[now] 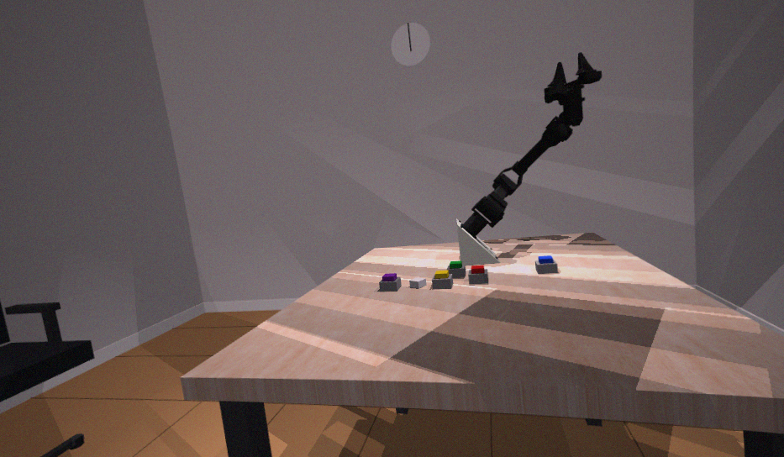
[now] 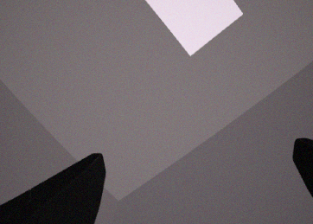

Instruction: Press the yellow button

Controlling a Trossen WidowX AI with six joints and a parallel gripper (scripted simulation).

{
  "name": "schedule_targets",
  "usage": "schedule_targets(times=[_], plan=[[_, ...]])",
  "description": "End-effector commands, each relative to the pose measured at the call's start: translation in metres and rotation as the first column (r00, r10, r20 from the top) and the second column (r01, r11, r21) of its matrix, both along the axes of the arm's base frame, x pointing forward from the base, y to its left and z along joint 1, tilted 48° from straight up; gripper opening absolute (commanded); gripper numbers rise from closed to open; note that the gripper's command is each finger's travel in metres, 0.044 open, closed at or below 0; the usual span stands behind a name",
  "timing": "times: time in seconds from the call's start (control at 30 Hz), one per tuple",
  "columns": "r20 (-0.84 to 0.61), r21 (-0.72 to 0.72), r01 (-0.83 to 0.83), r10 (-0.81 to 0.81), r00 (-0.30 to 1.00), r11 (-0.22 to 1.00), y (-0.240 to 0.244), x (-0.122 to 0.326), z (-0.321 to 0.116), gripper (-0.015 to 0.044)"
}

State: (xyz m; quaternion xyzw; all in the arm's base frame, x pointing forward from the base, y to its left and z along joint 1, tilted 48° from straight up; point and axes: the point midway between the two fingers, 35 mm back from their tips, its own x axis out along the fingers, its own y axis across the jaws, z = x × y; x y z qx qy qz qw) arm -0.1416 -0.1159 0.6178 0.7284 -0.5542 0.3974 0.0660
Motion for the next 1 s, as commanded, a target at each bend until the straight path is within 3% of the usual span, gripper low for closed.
schedule_targets(times=[0.0, 0.23, 0.47, 0.73, 0.97], plan=[[-0.299, -0.113, 0.101, -0.131, 0.945, 0.988, 0.012, 0.072, 0.017, 0.0400], [-0.649, -0.347, 0.152, -0.354, 0.673, 0.926, 0.022, 0.183, 0.022, 0.0400], [-0.786, -0.564, 0.040, -0.552, 0.278, 0.824, 0.021, 0.293, -0.004, 0.0400], [-0.670, -0.683, -0.258, -0.727, -0.151, 0.683, 0.011, 0.406, -0.070, 0.0400], [-0.407, -0.602, -0.583, -0.838, -0.364, 0.546, -0.004, 0.483, -0.154, 0.0400]])
